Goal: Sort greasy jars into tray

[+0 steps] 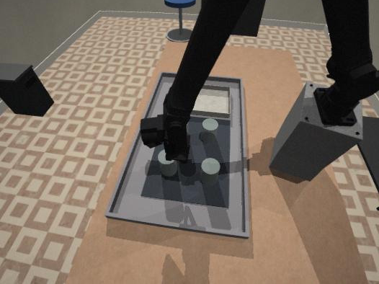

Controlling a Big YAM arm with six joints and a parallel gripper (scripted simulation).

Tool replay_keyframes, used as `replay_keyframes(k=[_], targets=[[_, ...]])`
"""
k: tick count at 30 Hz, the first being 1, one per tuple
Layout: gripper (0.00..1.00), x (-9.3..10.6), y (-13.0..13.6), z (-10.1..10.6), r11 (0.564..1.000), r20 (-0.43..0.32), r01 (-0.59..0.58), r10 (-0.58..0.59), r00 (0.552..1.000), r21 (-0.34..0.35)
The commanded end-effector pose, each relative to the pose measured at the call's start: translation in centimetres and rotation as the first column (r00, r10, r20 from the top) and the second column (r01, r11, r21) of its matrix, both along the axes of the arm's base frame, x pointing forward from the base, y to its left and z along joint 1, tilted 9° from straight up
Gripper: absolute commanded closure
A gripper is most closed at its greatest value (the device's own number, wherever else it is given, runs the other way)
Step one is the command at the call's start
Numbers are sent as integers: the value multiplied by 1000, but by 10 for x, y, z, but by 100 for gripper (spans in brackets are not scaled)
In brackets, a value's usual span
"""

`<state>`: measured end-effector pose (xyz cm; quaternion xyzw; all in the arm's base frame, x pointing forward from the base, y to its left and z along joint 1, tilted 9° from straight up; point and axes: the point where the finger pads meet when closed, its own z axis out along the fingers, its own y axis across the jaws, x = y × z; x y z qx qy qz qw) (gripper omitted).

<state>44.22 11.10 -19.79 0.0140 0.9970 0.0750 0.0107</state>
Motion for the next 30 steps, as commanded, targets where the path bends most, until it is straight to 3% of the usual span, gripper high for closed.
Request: replay_keyframes(k=[1, 30], targets=[[100, 15, 1, 5, 1000, 24, -2, 2, 1000, 2], [100, 18, 1, 6, 1000, 24, -2, 2, 1000, 2]])
